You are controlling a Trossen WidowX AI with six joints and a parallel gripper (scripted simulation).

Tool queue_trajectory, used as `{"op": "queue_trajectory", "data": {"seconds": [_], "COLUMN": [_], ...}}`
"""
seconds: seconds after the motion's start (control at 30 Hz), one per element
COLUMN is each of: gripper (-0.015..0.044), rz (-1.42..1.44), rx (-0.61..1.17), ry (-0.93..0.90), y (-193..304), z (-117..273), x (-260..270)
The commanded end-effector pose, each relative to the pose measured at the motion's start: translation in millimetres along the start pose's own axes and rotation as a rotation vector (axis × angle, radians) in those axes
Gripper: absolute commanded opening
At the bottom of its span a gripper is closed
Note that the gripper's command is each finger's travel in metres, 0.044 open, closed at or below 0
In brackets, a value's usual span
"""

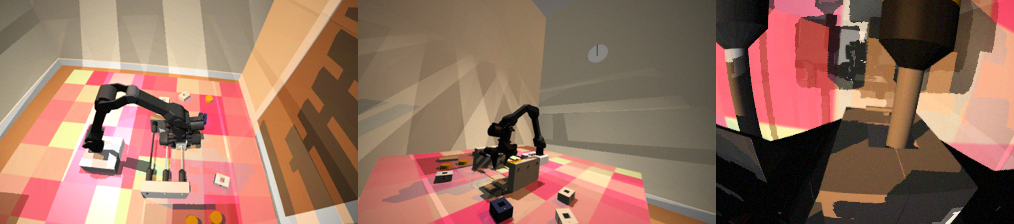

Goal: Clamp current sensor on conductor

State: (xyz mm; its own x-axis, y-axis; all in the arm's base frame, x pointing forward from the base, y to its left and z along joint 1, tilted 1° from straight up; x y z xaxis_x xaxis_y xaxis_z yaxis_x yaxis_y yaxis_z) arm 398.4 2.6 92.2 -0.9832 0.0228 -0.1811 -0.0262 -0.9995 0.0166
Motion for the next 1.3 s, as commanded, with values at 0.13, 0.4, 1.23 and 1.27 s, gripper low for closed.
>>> {"op": "queue_trajectory", "data": {"seconds": [0.13,0.4,1.23,1.27], "gripper": [0.0000,0.0000,0.0262,0.0262], "rz": [0.001,0.001,0.000,0.000], "rx": [0.000,0.000,0.000,0.000], "ry": [0.006,0.006,0.004,0.004], "y": [0.1,0.1,0.0,0.0], "z": [0.4,0.4,-0.6,-0.6], "x": [-3.7,-3.7,-2.5,-2.5]}}
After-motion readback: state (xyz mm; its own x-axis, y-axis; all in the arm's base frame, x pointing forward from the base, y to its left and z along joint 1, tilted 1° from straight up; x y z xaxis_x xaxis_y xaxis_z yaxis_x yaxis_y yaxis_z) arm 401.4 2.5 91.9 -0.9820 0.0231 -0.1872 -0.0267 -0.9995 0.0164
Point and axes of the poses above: the point midway between the two fingers, 35 mm back from their tips, its own z axis back along the fingers, its own x axis across the jaws, y = z × x, the point moved 5 cm from there along z, back along the fingers, and after that the axes turned 2 degrees about z, right-handed, at the moved point
